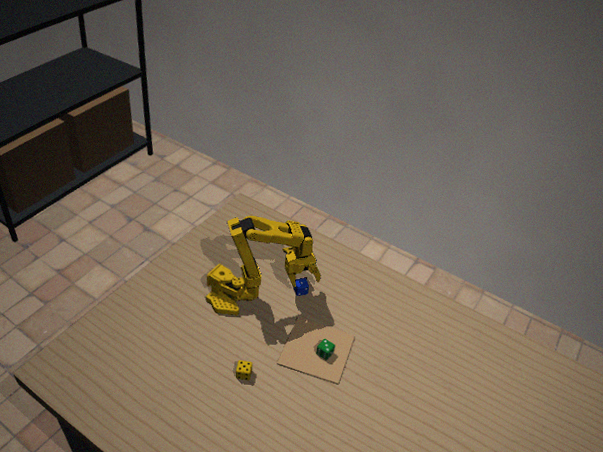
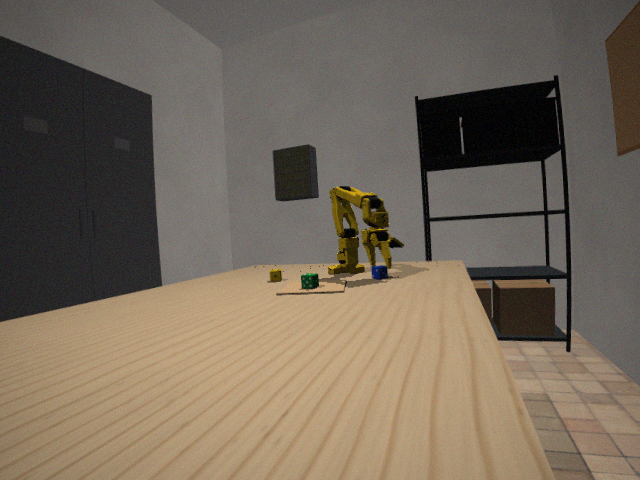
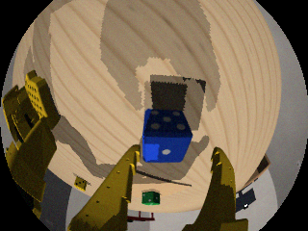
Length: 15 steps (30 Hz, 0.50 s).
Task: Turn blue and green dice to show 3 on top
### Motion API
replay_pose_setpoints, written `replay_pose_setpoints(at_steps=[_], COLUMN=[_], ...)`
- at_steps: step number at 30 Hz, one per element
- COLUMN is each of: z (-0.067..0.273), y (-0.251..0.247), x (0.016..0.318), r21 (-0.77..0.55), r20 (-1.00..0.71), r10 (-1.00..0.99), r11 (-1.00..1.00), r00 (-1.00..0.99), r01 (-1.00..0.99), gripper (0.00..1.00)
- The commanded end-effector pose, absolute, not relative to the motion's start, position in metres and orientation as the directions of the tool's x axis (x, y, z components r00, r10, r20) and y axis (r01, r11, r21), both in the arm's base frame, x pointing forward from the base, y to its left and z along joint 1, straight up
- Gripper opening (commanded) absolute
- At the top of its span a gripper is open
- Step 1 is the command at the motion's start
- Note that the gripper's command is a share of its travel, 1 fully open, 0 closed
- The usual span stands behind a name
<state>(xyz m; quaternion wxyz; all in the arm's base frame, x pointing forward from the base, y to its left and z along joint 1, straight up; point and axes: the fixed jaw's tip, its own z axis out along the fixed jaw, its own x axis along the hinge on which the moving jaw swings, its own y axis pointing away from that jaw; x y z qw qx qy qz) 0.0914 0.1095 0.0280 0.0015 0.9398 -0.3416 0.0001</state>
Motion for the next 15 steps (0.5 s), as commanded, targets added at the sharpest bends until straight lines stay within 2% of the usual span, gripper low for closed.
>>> replay_pose_setpoints(at_steps=[1, 8, 15], z=[0.044, 0.066, 0.071], y=[0.115, 0.113, 0.112], x=[0.095, 0.093, 0.092], r21=[-0.043, -0.043, -0.043], r20=[0.0, 0.0, 0.0], r10=[-0.632, -0.632, -0.632], r11=[-0.774, -0.774, -0.774], r00=[0.775, 0.775, 0.775], r01=[-0.632, -0.632, -0.632], gripper=[0.36, 0.36, 0.36])
